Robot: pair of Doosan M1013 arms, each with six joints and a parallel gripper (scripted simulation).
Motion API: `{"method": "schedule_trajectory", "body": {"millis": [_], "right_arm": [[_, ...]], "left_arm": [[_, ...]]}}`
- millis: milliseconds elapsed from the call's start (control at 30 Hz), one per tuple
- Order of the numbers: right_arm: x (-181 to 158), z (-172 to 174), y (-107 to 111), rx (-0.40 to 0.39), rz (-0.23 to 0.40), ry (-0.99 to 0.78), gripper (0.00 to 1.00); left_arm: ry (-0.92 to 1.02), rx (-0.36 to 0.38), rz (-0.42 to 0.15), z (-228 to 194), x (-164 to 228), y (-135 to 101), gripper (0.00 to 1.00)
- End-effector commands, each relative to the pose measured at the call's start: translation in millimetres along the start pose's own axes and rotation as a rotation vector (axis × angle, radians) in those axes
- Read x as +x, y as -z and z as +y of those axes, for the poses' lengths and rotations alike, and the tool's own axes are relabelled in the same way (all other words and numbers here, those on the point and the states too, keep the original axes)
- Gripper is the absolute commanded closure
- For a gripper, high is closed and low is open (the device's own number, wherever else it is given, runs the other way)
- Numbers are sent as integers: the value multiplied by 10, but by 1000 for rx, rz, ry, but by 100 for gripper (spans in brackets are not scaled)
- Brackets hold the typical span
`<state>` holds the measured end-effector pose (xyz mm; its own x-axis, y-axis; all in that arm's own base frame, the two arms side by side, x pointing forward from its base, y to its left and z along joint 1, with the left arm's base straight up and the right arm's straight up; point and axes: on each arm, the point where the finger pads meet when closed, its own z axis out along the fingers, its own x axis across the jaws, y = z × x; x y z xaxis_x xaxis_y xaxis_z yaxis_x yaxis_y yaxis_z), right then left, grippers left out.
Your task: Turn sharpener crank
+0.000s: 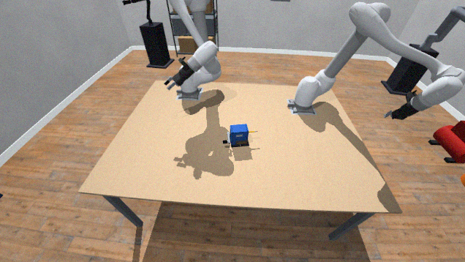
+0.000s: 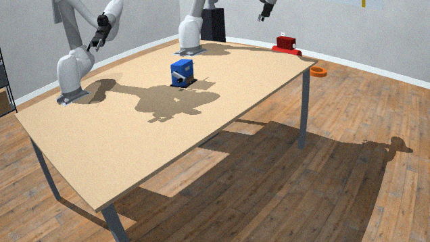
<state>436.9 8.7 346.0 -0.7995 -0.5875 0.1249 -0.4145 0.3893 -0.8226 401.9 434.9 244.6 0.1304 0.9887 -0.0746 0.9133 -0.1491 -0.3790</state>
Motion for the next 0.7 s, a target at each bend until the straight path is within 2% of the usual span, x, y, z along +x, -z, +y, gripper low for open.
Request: {"method": "schedule_trajectory", "body": {"millis": [0, 133, 667], "right_arm": [[-1, -4, 2, 0, 0, -1, 0], [-1, -4, 2, 0, 0, -1, 0], [-1, -4, 2, 0, 0, -1, 0]], "left_arm": [[90, -8, -30, -321, 27, -82, 0], [138, -12, -47, -483, 28, -131, 0], [488, -30, -172, -1593, -126, -490, 0]]}}
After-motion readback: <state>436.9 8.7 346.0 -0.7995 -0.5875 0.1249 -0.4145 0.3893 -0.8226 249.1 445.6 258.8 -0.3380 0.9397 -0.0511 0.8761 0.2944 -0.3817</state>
